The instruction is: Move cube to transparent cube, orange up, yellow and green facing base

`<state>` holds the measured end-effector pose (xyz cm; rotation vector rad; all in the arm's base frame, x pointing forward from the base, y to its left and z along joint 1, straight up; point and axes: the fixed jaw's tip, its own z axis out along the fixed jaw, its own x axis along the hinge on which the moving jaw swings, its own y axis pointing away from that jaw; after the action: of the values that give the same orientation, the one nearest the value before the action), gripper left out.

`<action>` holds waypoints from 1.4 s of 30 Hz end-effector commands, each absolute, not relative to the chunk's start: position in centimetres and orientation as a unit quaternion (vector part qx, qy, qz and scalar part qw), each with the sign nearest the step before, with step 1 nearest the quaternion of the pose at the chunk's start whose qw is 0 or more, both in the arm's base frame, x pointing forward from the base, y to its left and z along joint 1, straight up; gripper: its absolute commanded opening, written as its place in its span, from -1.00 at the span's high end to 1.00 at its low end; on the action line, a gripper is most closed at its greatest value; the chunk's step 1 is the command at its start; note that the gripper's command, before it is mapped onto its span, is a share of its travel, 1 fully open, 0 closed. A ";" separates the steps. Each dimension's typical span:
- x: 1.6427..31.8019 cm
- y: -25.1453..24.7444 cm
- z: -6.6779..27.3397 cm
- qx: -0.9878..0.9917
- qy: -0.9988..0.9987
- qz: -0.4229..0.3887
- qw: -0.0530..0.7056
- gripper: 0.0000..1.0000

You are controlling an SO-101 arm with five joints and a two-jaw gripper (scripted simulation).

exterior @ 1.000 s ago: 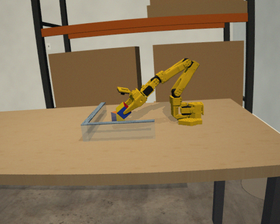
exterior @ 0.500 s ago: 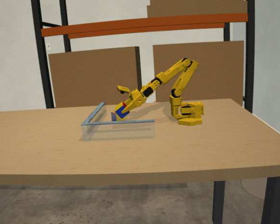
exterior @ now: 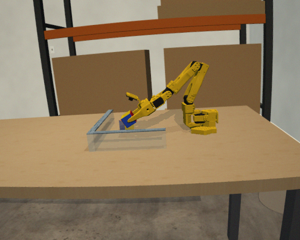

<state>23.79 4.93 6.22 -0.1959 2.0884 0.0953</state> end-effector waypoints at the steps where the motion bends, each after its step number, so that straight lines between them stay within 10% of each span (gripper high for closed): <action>1: 24.9 5.0 8.3 -0.057 0.831 0.055 0.550 0.56; 42: 24.9 5.0 8.1 -0.015 0.813 0.086 0.575 0.56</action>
<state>23.96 4.92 6.28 -0.0478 1.9931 0.1901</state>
